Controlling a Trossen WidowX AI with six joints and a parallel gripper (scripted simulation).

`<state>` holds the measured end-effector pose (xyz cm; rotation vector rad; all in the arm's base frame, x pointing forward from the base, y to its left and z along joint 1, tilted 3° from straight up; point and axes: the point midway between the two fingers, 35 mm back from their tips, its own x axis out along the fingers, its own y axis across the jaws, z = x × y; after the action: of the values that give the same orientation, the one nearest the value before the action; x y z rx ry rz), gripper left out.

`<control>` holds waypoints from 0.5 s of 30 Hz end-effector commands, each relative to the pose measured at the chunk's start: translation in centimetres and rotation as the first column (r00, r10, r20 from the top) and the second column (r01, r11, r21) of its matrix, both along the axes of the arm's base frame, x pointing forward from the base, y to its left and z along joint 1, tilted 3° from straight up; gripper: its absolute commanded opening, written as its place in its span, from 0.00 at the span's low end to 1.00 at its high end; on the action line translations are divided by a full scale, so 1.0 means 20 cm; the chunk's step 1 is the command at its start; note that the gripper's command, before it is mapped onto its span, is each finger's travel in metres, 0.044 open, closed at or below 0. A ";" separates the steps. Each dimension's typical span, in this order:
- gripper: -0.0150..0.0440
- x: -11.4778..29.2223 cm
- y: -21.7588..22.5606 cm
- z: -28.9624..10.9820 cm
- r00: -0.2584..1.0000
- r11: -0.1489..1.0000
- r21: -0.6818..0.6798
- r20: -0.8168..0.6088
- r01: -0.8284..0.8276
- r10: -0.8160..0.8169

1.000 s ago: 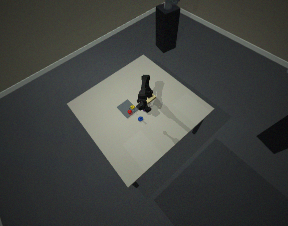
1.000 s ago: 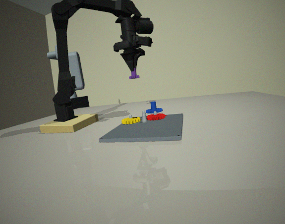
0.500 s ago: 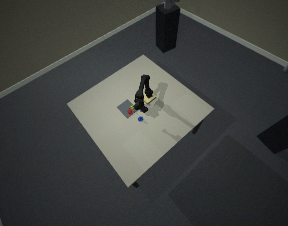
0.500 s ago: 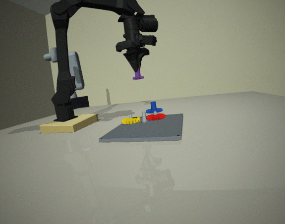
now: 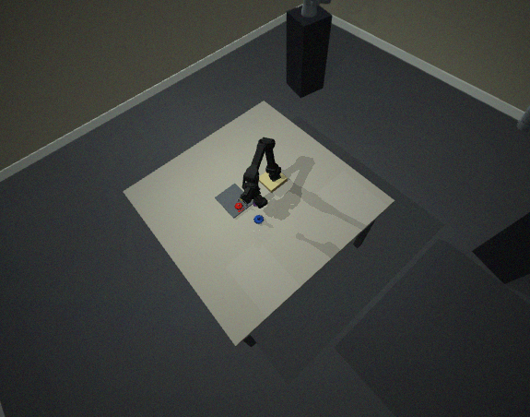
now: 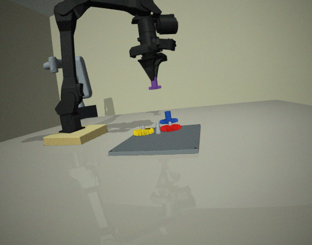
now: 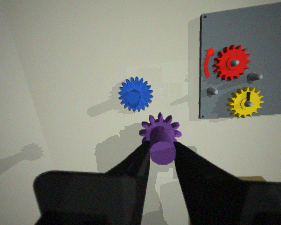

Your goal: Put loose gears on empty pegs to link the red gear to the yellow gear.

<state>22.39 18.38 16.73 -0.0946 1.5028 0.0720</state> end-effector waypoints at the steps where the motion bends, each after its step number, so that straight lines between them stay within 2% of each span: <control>1: 0.25 0.02 -0.03 -0.02 1.000 1.000 -0.005 -0.005 -0.006 0.006; 15: 0.25 0.12 -0.14 -0.07 1.000 1.000 -0.007 -0.004 -0.011 0.011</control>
<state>24.55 15.94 15.69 -0.1030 1.4999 0.0732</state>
